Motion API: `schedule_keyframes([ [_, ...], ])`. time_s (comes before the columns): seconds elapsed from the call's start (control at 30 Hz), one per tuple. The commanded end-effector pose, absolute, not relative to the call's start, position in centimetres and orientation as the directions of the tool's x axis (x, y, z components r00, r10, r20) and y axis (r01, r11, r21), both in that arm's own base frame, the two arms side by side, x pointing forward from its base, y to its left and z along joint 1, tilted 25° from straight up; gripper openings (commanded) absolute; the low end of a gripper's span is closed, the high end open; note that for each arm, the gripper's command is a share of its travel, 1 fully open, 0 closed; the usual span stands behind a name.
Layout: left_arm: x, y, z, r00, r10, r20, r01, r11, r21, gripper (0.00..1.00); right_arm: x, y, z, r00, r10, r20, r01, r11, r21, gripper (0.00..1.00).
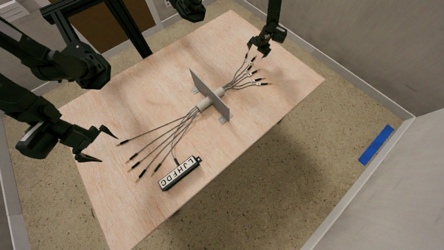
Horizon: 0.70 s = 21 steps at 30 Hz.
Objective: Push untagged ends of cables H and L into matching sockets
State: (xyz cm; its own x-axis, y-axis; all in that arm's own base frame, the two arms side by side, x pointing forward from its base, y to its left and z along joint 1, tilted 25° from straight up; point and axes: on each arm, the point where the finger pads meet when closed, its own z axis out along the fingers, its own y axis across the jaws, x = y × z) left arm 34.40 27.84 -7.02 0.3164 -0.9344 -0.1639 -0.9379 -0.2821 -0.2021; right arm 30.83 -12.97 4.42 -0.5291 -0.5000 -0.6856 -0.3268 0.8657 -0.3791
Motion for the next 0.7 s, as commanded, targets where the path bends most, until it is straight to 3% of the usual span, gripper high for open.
schedule_keyframes([
  [0.0, 33.8, 28.3, -7.8, 0.318, -0.934, -0.162, -0.938, -0.286, -0.195, 1.0, 30.9, -12.8, 4.4, -0.523, -0.509, -0.683, -0.338, 0.86, -0.382, 1.0],
  [0.07, 33.8, 28.3, -7.6, 0.321, -0.933, -0.163, -0.937, -0.288, -0.199, 1.0, 30.9, -12.8, 4.4, -0.523, -0.509, -0.683, -0.338, 0.86, -0.382, 1.0],
  [0.27, 37.0, 26.2, -7.4, 0.13, -0.969, -0.211, -0.973, -0.084, -0.213, 1.0, 33.2, -13.3, 5.1, -0.558, -0.348, -0.754, -0.232, 0.937, -0.261, 0.35],
  [0.4, 39.2, 24.8, -7.1, 0.03, -0.969, -0.245, -0.972, 0.028, -0.231, 1.0, 34.7, -13.6, 5.4, -0.568, -0.272, -0.777, -0.183, 0.962, -0.204, 0.35],
  [0.67, 46.9, 17.6, -5.6, -0.34, -0.853, -0.396, -0.85, 0.459, -0.259, 1.0, 40.0, -14.0, 5.3, -0.59, 0.044, -0.806, 0.001, 0.999, 0.054, 0.35],
])
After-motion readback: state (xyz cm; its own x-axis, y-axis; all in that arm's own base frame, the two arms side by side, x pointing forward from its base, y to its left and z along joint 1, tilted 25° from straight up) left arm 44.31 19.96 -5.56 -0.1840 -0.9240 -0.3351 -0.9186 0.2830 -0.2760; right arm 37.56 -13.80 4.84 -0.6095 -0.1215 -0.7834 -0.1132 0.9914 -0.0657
